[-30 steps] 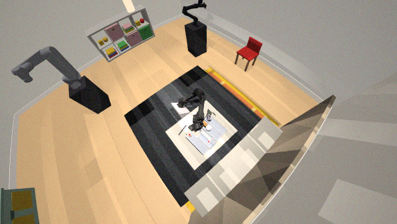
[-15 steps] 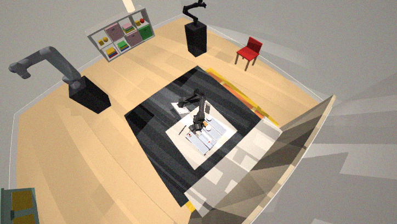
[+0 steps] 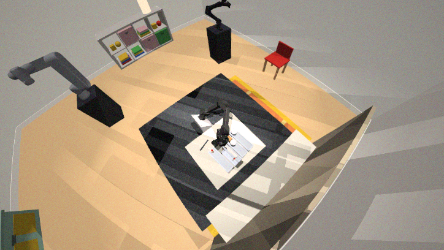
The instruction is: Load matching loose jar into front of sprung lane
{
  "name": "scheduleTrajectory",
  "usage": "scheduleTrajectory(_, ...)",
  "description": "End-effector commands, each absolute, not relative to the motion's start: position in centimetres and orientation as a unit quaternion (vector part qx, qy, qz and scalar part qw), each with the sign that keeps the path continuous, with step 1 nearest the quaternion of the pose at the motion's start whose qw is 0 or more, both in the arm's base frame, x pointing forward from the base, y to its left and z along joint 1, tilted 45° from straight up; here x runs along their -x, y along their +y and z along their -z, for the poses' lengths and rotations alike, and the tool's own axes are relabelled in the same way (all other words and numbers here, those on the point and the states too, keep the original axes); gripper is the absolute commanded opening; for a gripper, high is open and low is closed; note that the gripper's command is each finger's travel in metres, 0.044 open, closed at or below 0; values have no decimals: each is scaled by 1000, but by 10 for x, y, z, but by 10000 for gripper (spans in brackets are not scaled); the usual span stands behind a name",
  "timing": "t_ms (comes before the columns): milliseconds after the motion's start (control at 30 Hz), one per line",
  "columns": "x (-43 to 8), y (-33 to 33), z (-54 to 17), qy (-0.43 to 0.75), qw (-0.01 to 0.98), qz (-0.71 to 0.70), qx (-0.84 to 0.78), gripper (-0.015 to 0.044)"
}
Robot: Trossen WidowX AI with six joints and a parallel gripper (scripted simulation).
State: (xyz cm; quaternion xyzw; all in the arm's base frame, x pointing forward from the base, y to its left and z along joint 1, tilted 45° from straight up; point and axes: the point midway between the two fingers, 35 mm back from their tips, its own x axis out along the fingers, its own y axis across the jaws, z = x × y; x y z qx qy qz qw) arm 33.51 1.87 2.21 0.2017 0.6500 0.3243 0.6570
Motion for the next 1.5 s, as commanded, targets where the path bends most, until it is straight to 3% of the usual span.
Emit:
scheduleTrajectory(0, -343, 20, -27, 640, 664, -328, -206, 0)
scheduleTrajectory(1467, -349, 21, -29, 640, 664, -328, -206, 0)
